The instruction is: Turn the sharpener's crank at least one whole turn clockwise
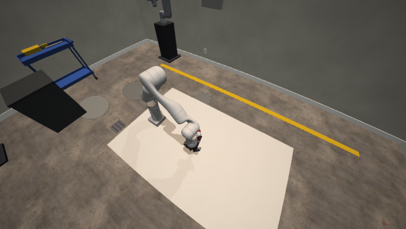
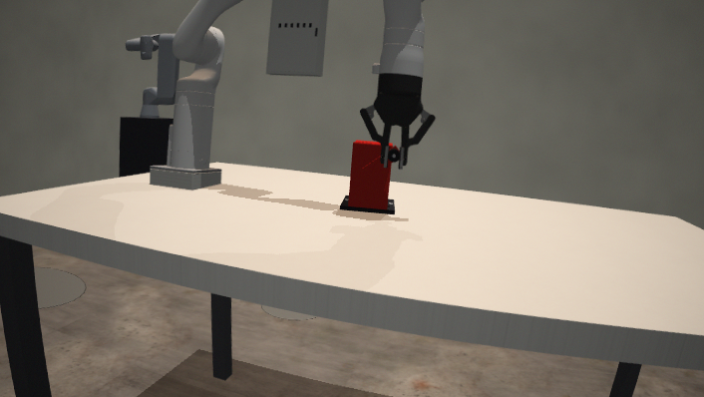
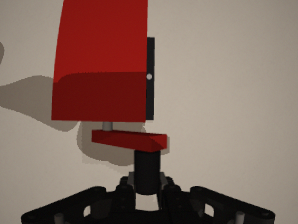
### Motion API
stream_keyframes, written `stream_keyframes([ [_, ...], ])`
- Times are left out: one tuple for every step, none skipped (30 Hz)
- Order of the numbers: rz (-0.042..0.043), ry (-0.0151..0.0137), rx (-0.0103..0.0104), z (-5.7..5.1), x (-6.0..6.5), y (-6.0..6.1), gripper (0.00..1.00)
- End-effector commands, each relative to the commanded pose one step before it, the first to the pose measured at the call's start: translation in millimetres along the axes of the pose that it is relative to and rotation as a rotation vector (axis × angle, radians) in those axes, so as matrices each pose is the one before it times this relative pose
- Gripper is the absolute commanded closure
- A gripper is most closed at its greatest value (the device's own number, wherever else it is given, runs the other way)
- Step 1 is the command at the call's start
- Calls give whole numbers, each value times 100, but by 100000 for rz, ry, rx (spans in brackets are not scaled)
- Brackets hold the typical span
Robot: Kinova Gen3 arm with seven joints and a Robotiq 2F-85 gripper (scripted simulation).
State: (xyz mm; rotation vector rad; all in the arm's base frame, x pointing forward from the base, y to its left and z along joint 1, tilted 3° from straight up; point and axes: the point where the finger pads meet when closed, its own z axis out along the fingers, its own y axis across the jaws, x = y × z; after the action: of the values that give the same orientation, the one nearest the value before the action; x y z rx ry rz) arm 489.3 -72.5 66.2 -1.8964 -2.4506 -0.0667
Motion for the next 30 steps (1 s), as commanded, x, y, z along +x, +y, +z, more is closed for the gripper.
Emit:
stream_keyframes([
  [-183,16,-54,753,-12,578,100],
  [0,0,0,220,0,113,100],
  [0,0,0,217,0,103,100],
  [0,0,0,217,0,87,100],
  [0,0,0,212,0,76,100],
  [0,0,0,206,0,65,100],
  [0,0,0,201,0,51,100],
  [0,0,0,187,0,47,100],
  [0,0,0,159,0,26,100],
  [0,0,0,145,0,22,100],
  [0,0,0,0,0,0,100],
  [0,0,0,0,0,0,100],
  [0,0,0,131,0,19,100],
  [0,0,0,113,0,13,100],
  [0,0,0,95,0,5,100],
  [0,0,0,82,0,4,100],
  [0,0,0,70,0,4,100],
  [0,0,0,58,0,3,100],
  [0,0,0,47,0,2,100],
  [0,0,0,37,0,2,100],
  [0,0,0,27,0,1,100],
  [0,0,0,19,0,1,100],
  [0,0,0,12,0,1,100],
  [0,0,0,6,0,0,100],
  [0,0,0,2,0,0,100],
  [0,0,0,0,0,0,100],
  [0,0,0,0,0,0,100],
  [0,0,0,0,0,0,100],
  [0,0,0,0,0,0,100],
  [0,0,0,0,0,0,100],
])
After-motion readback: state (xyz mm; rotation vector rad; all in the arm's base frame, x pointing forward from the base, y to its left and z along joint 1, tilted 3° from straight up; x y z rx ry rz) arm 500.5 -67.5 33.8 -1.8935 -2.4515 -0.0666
